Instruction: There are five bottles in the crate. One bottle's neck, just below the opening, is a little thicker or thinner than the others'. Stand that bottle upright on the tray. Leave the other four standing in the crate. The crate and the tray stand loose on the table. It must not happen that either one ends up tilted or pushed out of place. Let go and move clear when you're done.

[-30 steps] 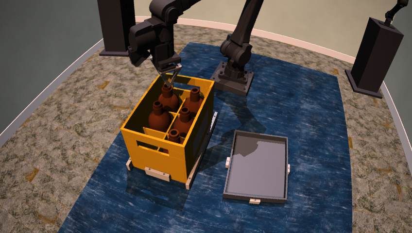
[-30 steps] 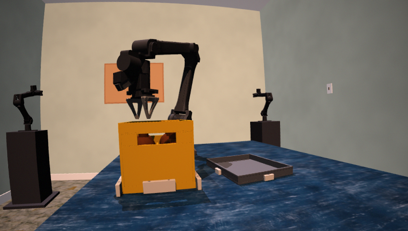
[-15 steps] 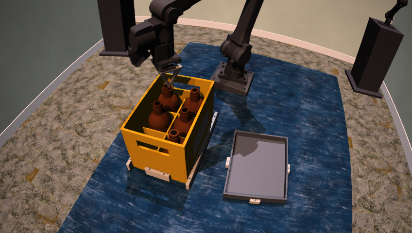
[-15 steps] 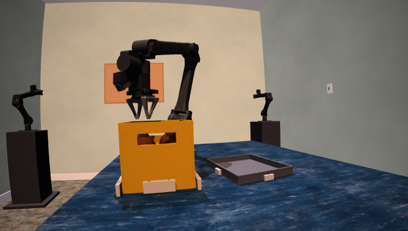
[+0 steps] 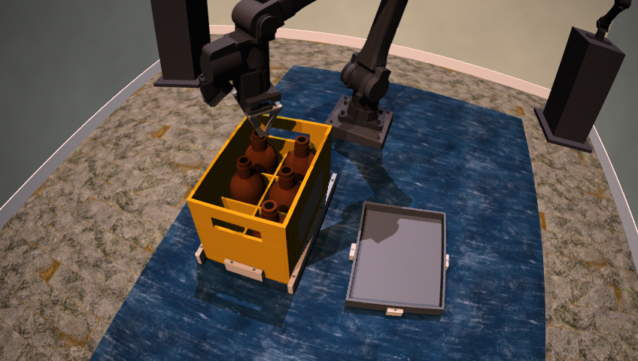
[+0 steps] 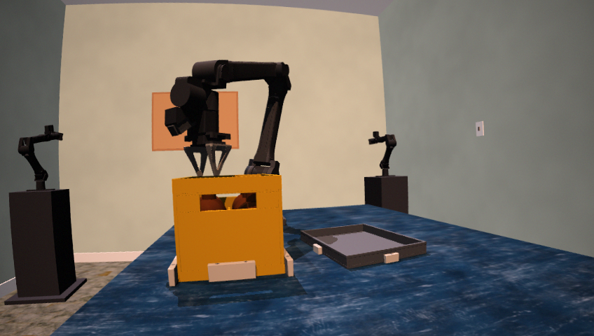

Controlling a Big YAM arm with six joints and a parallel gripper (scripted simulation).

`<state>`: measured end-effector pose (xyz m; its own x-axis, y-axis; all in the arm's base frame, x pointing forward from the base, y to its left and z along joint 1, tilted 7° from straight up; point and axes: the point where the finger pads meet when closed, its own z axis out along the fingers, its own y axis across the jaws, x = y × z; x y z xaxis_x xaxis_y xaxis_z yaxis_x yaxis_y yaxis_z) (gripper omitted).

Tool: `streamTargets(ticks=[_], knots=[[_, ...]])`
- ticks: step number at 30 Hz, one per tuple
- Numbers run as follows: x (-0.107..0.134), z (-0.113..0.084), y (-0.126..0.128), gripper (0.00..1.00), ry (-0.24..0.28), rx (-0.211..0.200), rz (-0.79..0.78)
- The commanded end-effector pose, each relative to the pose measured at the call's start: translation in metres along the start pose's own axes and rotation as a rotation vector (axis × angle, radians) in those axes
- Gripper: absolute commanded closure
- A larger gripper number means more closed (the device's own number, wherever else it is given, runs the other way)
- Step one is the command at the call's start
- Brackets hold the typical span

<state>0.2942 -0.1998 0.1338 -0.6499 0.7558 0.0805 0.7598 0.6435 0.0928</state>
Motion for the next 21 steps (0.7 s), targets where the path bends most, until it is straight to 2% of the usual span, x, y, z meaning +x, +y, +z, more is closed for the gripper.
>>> streamTargets(ticks=[1,6,7,9,15,19,21], knots=[[-0.003,0.007,0.004,0.39,0.003,-0.003,0.002],[-0.003,0.01,0.004,0.39,0.001,-0.004,0.003],[-0.011,0.004,0.006,0.39,-0.019,-0.008,0.002],[-0.003,0.014,0.004,0.39,0.003,-0.003,0.003],[-0.007,0.018,0.005,0.39,-0.008,-0.006,0.003],[-0.002,0.027,0.005,0.39,0.003,-0.003,0.001],[-0.007,0.024,0.005,0.39,-0.01,-0.006,0.002]])
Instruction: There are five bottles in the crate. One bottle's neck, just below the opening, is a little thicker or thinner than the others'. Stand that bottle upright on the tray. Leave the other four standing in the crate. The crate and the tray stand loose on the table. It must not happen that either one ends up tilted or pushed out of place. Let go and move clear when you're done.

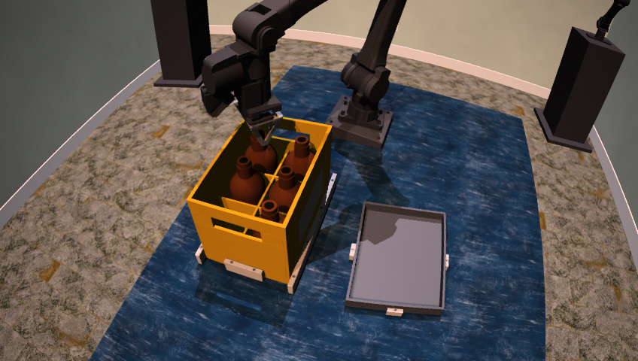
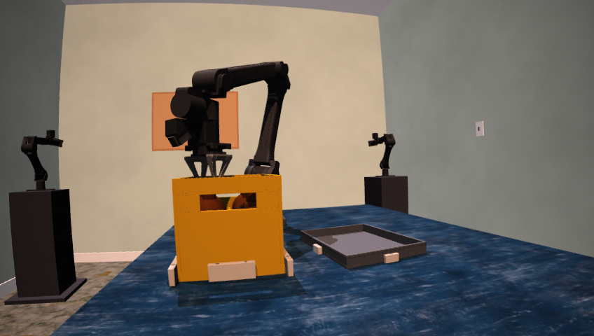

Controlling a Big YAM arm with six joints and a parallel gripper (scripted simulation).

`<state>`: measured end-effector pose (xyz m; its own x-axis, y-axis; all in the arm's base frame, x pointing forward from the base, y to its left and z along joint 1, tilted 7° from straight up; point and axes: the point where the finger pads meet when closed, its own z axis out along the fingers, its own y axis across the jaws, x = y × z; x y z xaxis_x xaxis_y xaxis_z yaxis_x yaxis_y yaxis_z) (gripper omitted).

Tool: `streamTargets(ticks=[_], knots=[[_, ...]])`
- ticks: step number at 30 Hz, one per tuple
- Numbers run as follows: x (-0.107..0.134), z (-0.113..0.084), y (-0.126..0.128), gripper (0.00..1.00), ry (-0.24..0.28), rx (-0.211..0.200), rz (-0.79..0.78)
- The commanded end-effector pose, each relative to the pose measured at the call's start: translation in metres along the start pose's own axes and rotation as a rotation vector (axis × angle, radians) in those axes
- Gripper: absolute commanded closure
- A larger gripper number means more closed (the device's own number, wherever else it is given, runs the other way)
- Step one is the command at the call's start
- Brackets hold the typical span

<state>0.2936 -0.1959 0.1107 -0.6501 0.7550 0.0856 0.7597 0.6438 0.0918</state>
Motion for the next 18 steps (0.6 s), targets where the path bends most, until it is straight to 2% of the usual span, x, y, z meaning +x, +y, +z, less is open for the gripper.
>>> streamTargets(ticks=[1,3,4,7,9,11,18], knots=[[-0.009,0.001,0.005,0.39,-0.015,-0.007,0.003],[-0.009,-0.002,0.005,0.39,-0.024,-0.009,0.001],[-0.004,0.006,0.004,0.39,-0.007,-0.005,0.003],[-0.004,0.01,0.005,0.39,-0.002,-0.004,0.002],[-0.011,0.005,0.006,0.39,-0.02,-0.008,0.0],[-0.004,0.012,0.003,0.39,-0.003,-0.004,0.004],[-0.007,0.012,0.003,0.39,-0.009,-0.004,0.002]])
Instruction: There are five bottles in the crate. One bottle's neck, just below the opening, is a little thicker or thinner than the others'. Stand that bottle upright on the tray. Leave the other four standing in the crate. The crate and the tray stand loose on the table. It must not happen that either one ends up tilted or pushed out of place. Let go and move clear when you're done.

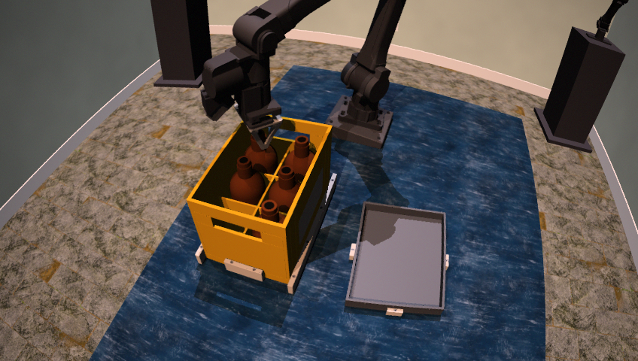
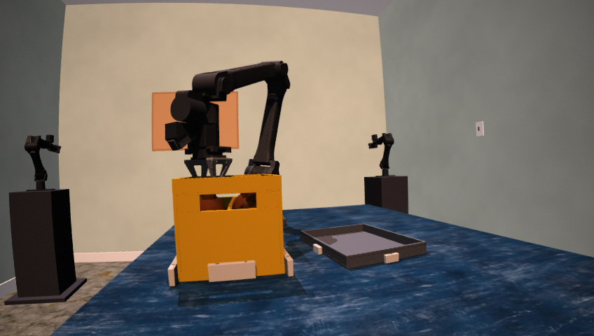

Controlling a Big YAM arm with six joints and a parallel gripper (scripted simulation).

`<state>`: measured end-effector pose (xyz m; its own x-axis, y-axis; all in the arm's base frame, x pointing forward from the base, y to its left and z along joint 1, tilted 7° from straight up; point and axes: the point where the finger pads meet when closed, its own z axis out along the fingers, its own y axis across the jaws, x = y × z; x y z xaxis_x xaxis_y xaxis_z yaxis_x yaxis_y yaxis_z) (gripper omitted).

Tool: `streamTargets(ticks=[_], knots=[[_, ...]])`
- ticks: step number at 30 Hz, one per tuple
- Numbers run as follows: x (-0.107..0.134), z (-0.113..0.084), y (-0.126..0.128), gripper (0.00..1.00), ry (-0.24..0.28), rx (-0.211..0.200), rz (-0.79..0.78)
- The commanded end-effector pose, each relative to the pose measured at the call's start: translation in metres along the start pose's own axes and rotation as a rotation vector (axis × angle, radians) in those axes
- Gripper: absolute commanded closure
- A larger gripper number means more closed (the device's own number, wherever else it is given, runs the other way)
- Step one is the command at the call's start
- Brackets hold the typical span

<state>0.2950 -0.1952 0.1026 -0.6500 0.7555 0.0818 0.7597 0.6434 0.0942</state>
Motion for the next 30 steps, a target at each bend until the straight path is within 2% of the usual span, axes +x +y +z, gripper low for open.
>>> streamTargets(ticks=[1,30], knots=[[-0.0056,0.0041,0.0026,0.39,-0.005,-0.002,0.002],[-0.0065,0.0035,0.0029,0.39,-0.008,-0.002,0.002]])
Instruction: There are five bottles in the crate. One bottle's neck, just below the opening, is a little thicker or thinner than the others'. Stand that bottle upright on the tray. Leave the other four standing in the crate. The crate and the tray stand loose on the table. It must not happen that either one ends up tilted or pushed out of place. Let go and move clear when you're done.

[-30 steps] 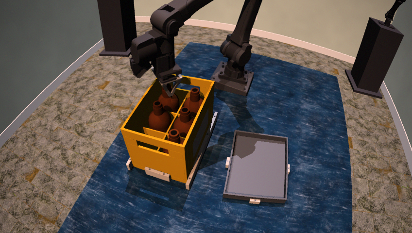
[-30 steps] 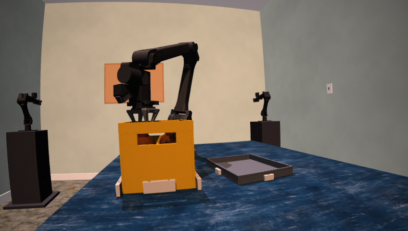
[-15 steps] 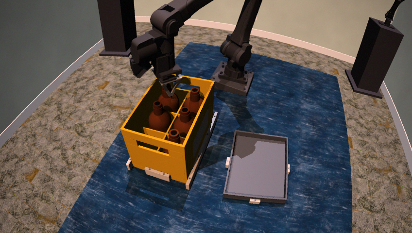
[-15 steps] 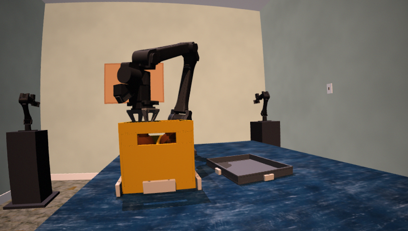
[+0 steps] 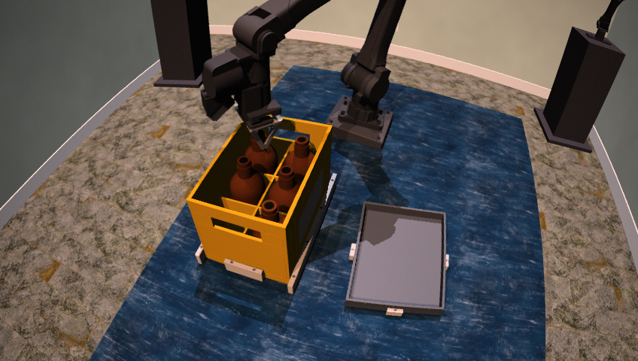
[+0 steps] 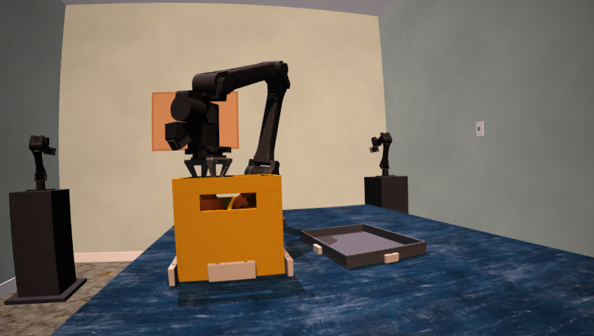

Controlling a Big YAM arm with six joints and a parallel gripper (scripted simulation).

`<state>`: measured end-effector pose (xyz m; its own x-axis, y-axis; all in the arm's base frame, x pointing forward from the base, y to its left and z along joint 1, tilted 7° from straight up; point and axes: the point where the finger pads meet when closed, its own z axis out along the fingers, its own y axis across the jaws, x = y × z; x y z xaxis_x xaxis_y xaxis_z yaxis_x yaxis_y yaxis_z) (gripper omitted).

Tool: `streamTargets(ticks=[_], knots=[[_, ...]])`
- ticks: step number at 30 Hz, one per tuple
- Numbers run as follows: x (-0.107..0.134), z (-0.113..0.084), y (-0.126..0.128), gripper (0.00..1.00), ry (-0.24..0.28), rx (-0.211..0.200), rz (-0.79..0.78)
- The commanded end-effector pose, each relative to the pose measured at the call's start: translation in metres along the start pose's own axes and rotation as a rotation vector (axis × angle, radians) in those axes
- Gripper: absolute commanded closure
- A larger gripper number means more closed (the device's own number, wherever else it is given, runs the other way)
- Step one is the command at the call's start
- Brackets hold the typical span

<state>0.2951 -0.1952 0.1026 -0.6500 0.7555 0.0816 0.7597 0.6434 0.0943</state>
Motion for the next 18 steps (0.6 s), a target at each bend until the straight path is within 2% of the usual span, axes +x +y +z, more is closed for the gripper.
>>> streamTargets(ticks=[1,11,12,18], knots=[[-0.0065,0.0035,0.0029,0.39,-0.007,-0.002,0.002],[-0.0065,0.0035,0.0029,0.39,-0.007,-0.002,0.002],[-0.0065,0.0035,0.0029,1.0,-0.007,-0.002,0.002],[-0.0038,0.0035,0.0019,1.0,0.003,0.002,0.0]])
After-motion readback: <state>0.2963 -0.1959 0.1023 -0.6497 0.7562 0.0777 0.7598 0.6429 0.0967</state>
